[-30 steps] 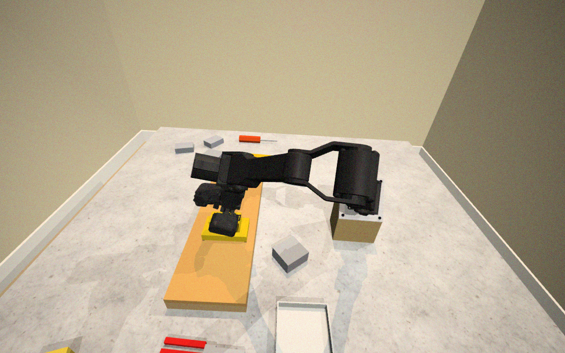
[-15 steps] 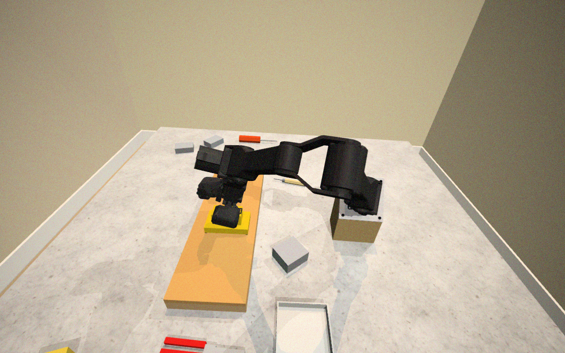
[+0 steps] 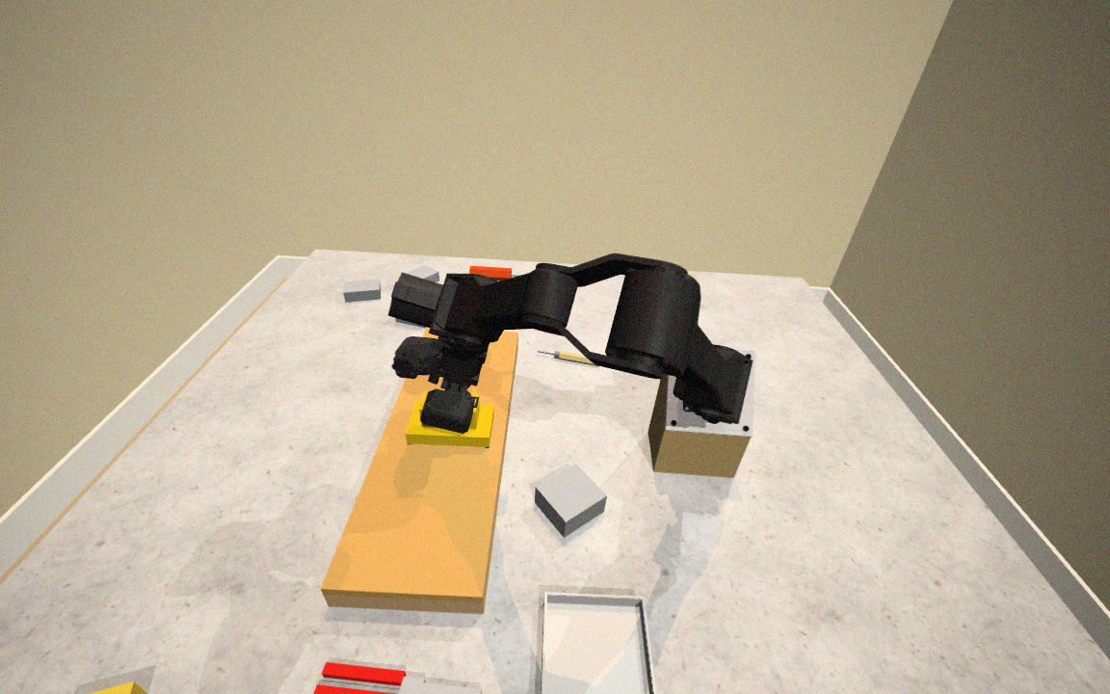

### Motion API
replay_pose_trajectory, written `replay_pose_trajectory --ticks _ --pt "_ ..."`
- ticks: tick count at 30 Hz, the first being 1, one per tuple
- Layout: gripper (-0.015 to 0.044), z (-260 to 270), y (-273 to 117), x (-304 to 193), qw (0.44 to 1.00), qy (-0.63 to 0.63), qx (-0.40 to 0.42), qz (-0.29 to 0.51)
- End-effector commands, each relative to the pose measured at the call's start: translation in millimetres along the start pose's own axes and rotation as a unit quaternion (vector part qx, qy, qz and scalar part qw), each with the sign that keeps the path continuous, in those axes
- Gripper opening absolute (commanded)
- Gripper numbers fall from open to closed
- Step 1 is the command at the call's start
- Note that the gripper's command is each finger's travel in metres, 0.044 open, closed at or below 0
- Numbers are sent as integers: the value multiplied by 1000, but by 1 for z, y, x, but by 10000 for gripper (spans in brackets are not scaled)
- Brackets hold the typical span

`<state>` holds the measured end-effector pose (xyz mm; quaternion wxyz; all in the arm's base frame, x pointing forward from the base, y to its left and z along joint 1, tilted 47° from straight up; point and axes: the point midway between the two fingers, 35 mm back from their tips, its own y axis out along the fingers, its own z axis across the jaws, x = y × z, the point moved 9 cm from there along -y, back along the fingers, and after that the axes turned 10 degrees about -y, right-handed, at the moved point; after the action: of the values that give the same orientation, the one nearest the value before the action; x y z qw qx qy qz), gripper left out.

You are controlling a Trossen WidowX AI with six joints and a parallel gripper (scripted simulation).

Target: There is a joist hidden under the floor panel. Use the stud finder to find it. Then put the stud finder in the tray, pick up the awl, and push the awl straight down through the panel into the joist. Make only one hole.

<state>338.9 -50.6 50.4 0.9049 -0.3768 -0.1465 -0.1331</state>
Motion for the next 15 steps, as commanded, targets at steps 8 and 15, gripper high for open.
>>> replay_pose_trajectory --ticks 8,15 --pt "0 -23 0 -4 1000 2 -3 1" --pt "0 -35 0 -6 1000 2 -4 1"
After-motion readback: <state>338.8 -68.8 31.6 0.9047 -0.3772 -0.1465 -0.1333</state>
